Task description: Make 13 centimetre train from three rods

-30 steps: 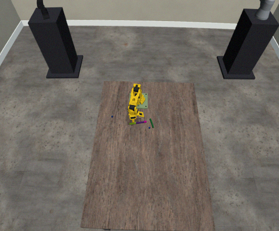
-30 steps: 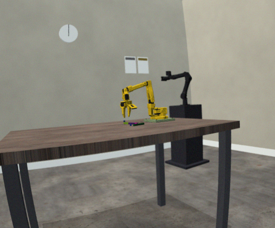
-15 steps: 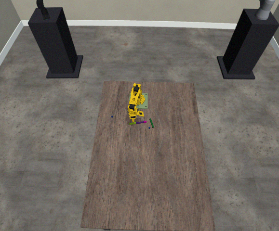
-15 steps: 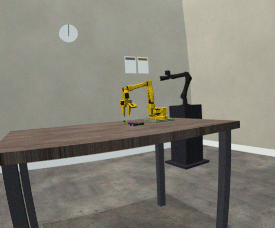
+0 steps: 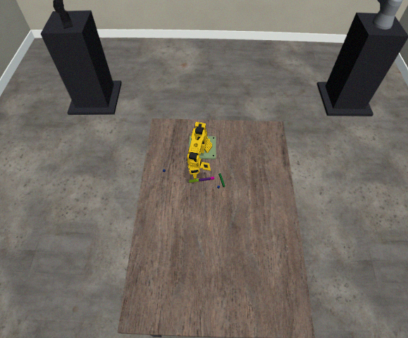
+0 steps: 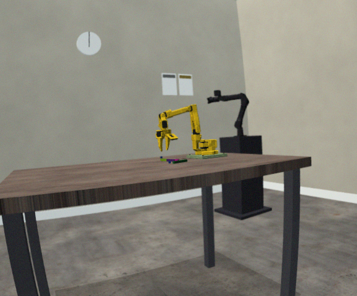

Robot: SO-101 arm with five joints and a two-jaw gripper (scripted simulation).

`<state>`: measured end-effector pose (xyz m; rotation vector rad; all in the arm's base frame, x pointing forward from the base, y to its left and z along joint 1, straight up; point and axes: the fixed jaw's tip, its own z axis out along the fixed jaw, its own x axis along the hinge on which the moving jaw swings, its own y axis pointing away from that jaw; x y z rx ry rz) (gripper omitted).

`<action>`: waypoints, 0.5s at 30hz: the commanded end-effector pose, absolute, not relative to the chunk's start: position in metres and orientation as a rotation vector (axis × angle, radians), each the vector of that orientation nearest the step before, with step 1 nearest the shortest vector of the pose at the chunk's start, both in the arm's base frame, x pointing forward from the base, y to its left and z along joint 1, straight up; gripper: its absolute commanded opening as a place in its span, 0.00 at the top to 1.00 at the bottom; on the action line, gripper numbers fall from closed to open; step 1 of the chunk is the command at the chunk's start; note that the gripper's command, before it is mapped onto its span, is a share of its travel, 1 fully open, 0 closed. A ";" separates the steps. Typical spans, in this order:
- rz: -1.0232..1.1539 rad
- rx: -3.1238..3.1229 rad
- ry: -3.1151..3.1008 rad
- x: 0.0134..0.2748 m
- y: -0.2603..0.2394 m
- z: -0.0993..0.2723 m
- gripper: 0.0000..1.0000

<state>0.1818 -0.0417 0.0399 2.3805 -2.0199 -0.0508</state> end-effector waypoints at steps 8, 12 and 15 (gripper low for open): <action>-0.012 2.366 -2.061 0.183 -0.042 0.047 0.83; -0.003 2.331 -2.104 0.183 -0.041 0.049 0.83; 0.000 2.320 -2.119 0.183 -0.041 0.049 0.83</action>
